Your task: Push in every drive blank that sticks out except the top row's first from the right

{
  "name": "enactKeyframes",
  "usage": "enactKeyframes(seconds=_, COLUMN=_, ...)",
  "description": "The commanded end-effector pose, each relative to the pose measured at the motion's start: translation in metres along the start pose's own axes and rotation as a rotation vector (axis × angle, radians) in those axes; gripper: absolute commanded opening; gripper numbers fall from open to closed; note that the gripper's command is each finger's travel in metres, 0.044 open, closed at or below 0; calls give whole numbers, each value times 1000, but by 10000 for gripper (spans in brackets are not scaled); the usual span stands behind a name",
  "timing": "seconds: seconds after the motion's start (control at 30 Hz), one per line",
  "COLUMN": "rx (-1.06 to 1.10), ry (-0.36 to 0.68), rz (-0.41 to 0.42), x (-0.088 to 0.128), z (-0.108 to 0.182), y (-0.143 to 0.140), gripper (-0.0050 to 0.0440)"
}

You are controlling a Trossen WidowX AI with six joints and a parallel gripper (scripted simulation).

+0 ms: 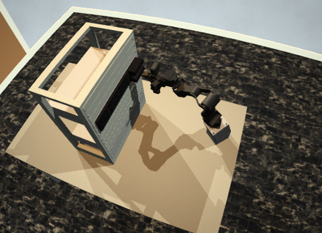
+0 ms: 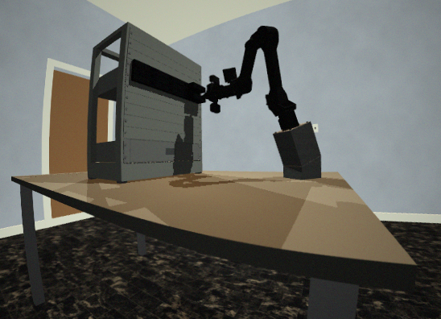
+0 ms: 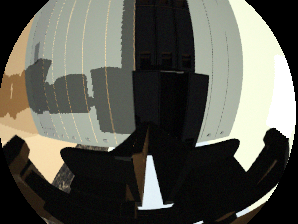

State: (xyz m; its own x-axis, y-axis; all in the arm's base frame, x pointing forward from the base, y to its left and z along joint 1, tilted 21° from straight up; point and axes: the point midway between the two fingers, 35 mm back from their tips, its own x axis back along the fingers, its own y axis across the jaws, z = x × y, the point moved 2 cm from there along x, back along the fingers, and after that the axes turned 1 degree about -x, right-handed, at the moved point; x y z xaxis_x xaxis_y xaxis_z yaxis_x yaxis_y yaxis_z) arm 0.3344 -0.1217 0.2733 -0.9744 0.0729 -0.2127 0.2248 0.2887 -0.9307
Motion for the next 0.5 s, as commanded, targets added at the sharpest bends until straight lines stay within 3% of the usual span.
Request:
enactKeyframes(seconds=0.0, rx=11, ry=-2, rz=20, x=-1, z=-2, y=-8, gripper=0)
enactKeyframes(seconds=0.47, rx=11, ry=-2, rz=20, x=-11, z=-2, y=-8, gripper=0)
